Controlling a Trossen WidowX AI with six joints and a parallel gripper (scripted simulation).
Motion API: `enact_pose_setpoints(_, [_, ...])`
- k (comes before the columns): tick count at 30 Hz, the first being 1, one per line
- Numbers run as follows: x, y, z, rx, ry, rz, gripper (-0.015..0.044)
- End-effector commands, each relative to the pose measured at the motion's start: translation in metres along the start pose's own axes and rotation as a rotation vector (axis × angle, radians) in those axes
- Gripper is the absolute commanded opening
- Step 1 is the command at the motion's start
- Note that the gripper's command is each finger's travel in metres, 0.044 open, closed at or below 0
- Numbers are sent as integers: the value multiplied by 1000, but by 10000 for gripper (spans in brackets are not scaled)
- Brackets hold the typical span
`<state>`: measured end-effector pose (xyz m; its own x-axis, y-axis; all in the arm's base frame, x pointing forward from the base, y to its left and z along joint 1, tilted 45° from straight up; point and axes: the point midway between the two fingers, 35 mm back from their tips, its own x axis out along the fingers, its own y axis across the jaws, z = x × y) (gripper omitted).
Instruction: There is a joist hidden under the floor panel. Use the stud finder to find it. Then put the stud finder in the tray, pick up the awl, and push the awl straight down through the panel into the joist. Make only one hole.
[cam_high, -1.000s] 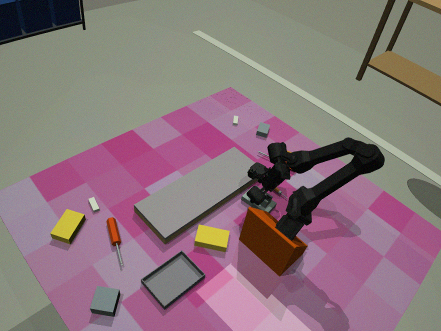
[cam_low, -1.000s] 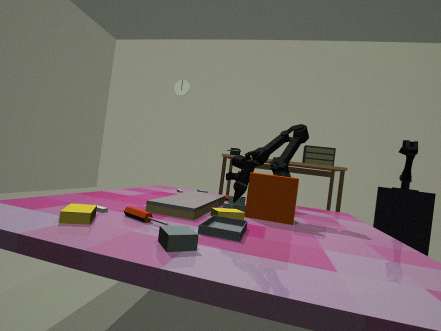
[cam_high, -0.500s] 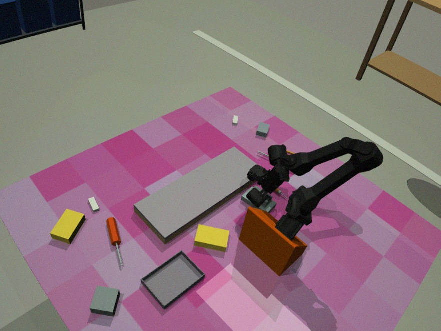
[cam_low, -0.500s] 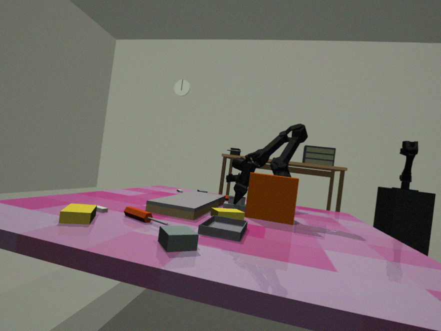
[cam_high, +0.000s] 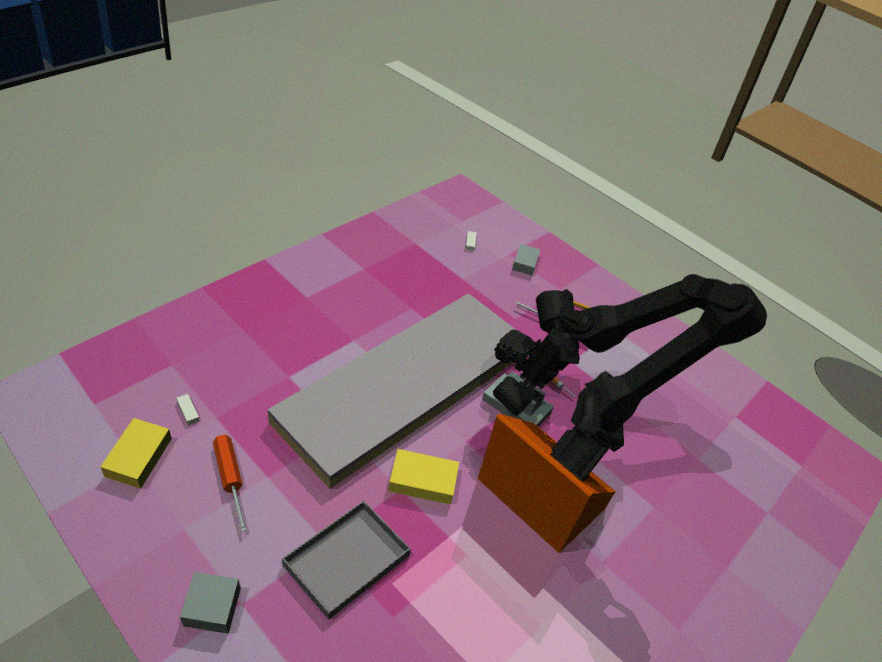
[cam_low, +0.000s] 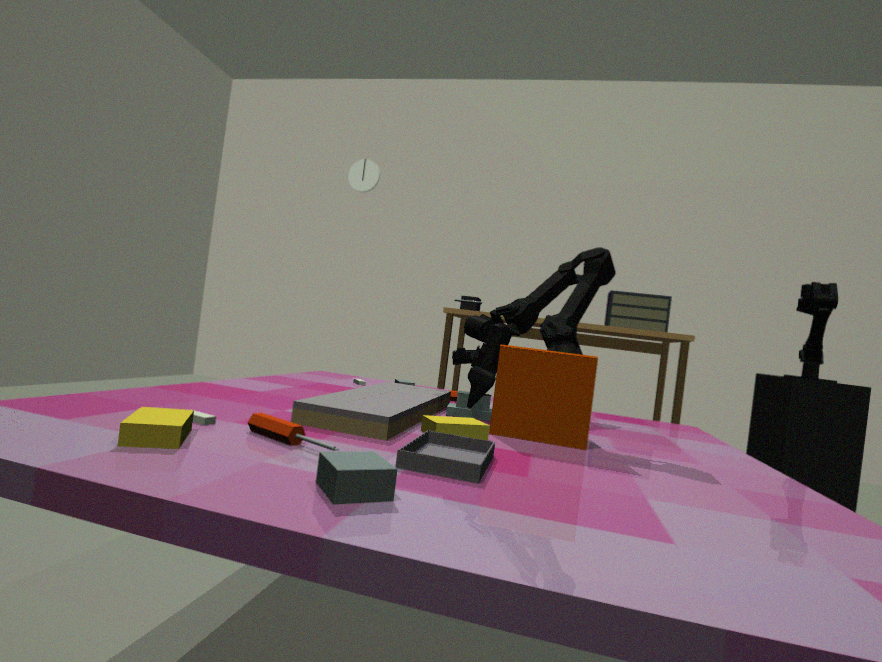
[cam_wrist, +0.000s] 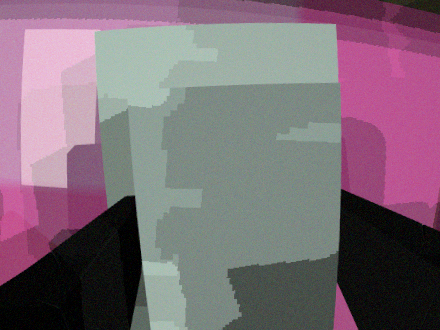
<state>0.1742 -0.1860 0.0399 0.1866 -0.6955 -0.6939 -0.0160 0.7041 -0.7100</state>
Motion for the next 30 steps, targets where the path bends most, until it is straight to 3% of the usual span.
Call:
enact_pose_setpoints(1, [0, 1, 0, -3, -3, 3, 228])
enact_pose_setpoints(10, [0, 1, 0, -3, -3, 3, 167])
enact_pose_setpoints(17, [-14, 2, 9, 1, -1, 16, 0])
enact_pose_setpoints(30, [-63, 4, 26, 4, 3, 25, 0])
